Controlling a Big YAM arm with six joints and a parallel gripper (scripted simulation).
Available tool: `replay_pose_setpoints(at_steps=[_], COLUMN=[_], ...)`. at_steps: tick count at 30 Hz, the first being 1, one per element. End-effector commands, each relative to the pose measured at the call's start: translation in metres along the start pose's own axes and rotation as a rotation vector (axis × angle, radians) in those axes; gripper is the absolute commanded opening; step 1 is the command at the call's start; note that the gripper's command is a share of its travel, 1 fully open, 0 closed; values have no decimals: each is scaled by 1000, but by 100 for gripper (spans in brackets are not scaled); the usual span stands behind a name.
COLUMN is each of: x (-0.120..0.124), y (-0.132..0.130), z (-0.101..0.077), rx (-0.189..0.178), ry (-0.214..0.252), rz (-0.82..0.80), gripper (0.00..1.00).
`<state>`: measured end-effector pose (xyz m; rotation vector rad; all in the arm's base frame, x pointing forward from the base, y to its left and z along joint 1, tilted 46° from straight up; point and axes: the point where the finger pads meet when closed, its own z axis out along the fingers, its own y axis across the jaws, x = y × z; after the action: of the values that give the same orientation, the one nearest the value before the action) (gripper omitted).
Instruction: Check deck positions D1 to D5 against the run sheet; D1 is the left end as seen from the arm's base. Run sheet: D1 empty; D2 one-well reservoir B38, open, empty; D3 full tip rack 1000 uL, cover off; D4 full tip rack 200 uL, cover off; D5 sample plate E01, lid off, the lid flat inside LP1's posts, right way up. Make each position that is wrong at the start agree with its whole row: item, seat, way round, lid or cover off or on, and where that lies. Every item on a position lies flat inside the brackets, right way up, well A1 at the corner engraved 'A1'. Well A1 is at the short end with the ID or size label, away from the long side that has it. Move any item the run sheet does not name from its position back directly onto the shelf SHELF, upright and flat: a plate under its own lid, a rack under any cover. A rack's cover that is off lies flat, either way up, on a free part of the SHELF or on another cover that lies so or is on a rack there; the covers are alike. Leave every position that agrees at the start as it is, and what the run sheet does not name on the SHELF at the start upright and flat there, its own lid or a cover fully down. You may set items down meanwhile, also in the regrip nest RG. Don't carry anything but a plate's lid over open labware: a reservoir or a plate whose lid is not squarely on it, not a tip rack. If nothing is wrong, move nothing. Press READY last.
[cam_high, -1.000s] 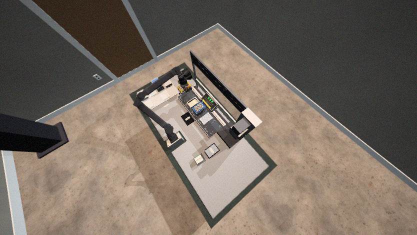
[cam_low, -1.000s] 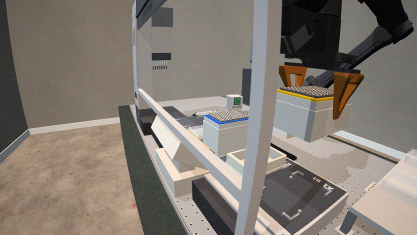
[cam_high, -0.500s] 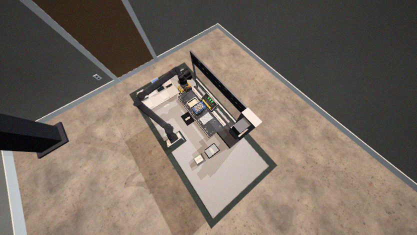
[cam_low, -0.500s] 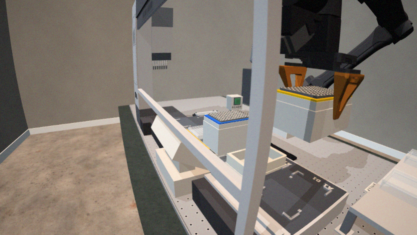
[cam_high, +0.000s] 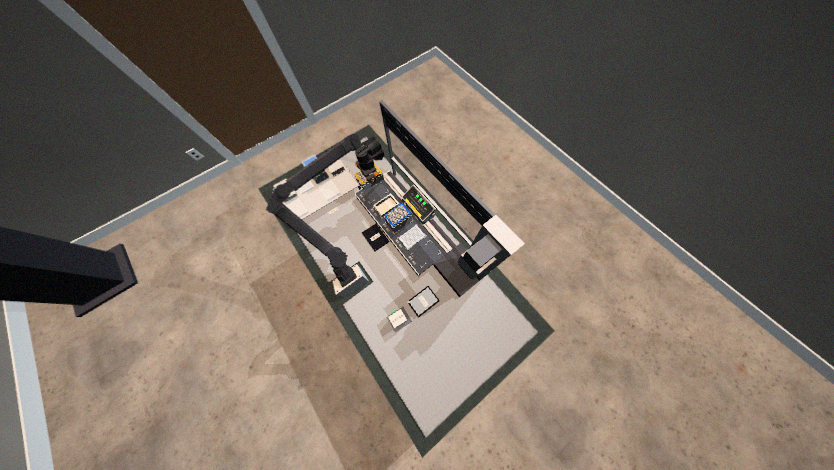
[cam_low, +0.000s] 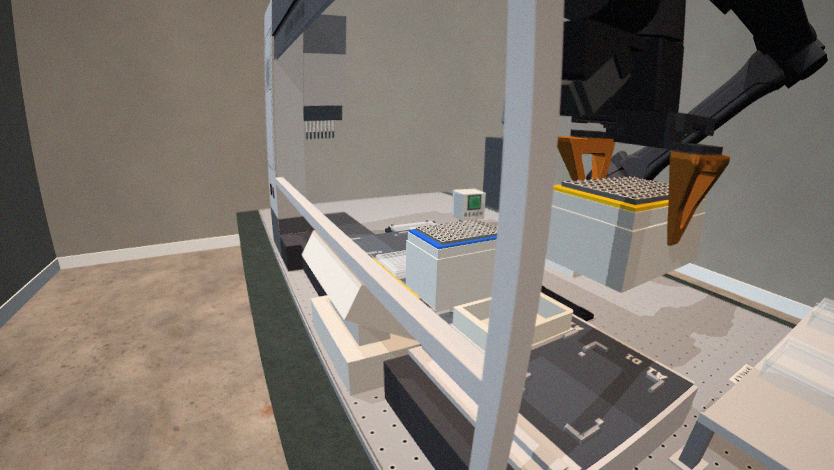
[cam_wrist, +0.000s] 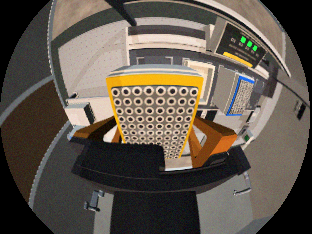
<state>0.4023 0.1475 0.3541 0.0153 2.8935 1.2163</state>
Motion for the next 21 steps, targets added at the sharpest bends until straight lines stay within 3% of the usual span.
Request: replay_pose_setpoints(at_steps=[1, 5, 7, 10, 11, 14, 19, 21], x=[4, -1, 3, 2, -6, 2, 2, -4], y=[13, 11, 13, 13, 17, 13, 13, 12], z=[-5, -7, 4, 6, -7, 12, 21, 15], rx=[-3, -3, -3, -3, -6, -3, -4, -6], ry=[-39, -58, -39, -39, -75, -39, -40, -61], rz=[-32, -29, -32, -32, -41, -32, -32, -30], gripper=[0, 0, 0, 0, 0, 0, 0, 0])
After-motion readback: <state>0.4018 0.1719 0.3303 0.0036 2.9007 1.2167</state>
